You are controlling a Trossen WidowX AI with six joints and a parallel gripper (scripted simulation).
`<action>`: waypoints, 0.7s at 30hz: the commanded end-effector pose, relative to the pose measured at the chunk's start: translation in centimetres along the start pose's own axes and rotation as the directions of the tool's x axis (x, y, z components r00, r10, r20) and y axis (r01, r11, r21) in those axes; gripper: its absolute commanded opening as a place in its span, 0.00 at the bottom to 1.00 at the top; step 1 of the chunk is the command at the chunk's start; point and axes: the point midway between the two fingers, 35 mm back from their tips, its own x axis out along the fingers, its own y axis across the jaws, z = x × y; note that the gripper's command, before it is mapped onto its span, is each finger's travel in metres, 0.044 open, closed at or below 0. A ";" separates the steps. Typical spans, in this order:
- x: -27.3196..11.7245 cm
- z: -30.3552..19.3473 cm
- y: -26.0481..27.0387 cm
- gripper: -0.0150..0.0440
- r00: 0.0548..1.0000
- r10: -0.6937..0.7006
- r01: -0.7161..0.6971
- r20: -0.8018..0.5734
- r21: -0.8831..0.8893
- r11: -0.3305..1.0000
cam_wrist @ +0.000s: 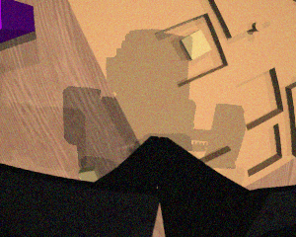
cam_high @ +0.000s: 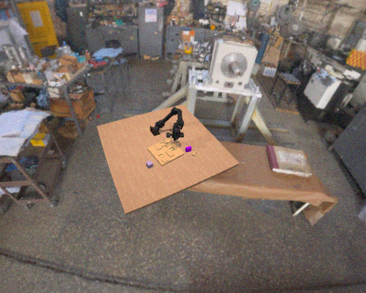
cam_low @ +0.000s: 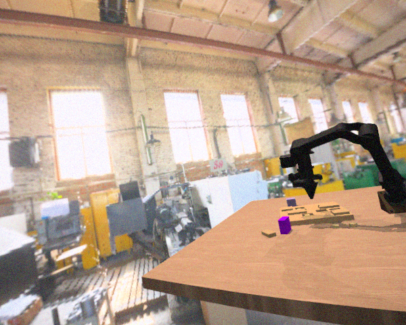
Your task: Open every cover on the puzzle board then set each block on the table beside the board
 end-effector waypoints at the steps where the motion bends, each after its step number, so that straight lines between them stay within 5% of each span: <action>1: 0.0 2.3 -1.2 0.25 1.000 -0.007 0.007 0.000 0.016 1.000; 14: 0.3 8.3 -5.2 0.25 1.000 -0.006 0.006 0.000 0.070 0.998; 21: 0.8 10.3 -7.7 0.25 1.000 -0.002 0.001 -0.003 -0.364 0.931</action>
